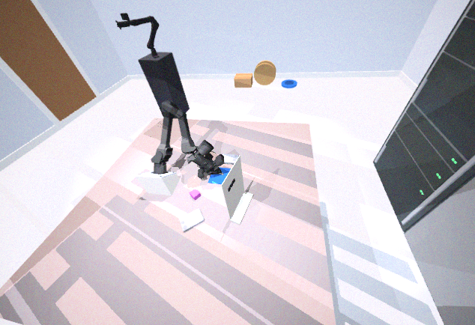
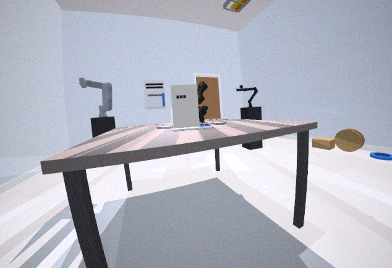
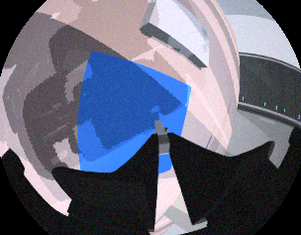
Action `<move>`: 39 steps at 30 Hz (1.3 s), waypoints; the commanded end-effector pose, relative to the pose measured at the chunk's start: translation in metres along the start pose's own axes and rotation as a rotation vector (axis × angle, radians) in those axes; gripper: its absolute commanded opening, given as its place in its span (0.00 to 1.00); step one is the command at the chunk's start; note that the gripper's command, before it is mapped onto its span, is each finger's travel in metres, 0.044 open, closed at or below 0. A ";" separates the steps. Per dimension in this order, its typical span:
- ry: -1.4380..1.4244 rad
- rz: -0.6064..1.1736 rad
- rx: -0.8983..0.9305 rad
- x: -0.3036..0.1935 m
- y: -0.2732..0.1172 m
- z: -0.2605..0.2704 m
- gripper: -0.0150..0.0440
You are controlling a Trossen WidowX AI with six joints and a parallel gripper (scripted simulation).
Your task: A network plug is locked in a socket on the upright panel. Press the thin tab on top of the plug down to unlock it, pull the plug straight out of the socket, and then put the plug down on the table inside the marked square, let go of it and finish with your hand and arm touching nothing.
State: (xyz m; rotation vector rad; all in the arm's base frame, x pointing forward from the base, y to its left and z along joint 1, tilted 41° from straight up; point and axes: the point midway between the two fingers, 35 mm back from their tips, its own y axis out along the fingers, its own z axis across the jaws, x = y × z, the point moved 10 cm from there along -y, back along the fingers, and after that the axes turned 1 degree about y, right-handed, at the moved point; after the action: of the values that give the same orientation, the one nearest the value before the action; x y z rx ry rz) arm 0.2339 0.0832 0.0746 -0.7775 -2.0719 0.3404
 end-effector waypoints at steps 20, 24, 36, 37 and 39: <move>0.000 0.000 0.000 0.000 0.000 0.000 0.52; 0.001 0.001 0.001 0.000 -0.004 0.000 0.52; 0.003 0.004 0.001 -0.001 -0.016 -0.001 0.52; 0.003 0.004 0.001 -0.001 -0.017 -0.001 0.52; 0.003 0.004 0.001 -0.001 -0.019 -0.001 0.52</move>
State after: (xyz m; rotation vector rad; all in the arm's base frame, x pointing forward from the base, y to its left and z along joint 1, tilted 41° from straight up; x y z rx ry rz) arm 0.2285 0.0701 0.0824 -0.7849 -2.0608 0.3410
